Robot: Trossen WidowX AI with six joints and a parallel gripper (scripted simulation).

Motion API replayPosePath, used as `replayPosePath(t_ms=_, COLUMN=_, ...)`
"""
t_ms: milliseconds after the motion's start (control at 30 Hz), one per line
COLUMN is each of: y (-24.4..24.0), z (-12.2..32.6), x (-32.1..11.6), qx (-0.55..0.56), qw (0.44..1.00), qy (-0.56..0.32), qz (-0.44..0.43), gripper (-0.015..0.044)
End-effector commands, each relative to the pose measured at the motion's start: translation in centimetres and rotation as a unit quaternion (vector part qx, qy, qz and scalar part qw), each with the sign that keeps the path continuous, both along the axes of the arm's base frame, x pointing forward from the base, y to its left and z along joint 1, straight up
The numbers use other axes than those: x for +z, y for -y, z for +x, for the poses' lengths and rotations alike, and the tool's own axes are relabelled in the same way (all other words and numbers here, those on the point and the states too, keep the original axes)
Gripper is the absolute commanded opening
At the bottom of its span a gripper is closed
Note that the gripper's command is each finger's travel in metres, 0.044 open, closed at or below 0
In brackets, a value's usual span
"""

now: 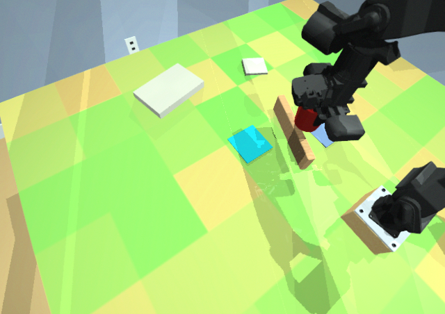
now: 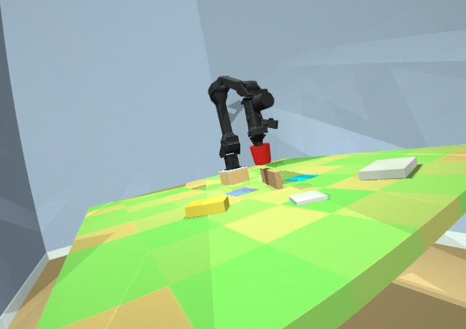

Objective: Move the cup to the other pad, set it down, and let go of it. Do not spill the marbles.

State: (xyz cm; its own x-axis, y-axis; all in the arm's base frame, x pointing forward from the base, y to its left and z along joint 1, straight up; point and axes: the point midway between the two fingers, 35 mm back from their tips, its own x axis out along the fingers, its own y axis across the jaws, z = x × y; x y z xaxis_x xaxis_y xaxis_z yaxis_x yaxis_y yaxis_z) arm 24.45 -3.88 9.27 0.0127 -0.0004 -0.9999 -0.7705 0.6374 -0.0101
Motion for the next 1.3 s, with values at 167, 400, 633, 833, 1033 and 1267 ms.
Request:
replayPosePath(t_ms=167, y=-1.5, z=1.3, x=0.2, qx=-0.002, qw=1.000, qy=0.005, qz=-0.001, gripper=0.0000)
replayPosePath(t_ms=400, y=-2.7, z=2.0, x=0.3, qx=-0.002, qw=1.000, qy=0.006, qz=0.000, gripper=0.0000)
replayPosePath(t_ms=633, y=-4.0, z=2.9, x=0.3, qx=-0.002, qw=1.000, qy=0.006, qz=0.000, gripper=0.0000)
replayPosePath(t_ms=833, y=-5.2, z=3.7, x=0.4, qx=-0.002, qw=1.000, qy=0.006, qz=0.001, gripper=0.0000)
replayPosePath(t_ms=1033, y=-6.5, z=4.6, x=0.5, qx=-0.002, qw=1.000, qy=0.007, qz=0.002, gripper=0.0000)
replayPosePath(t_ms=1267, y=-7.8, z=5.5, x=0.7, qx=-0.002, qw=1.000, qy=0.007, qz=0.002, gripper=0.0000)
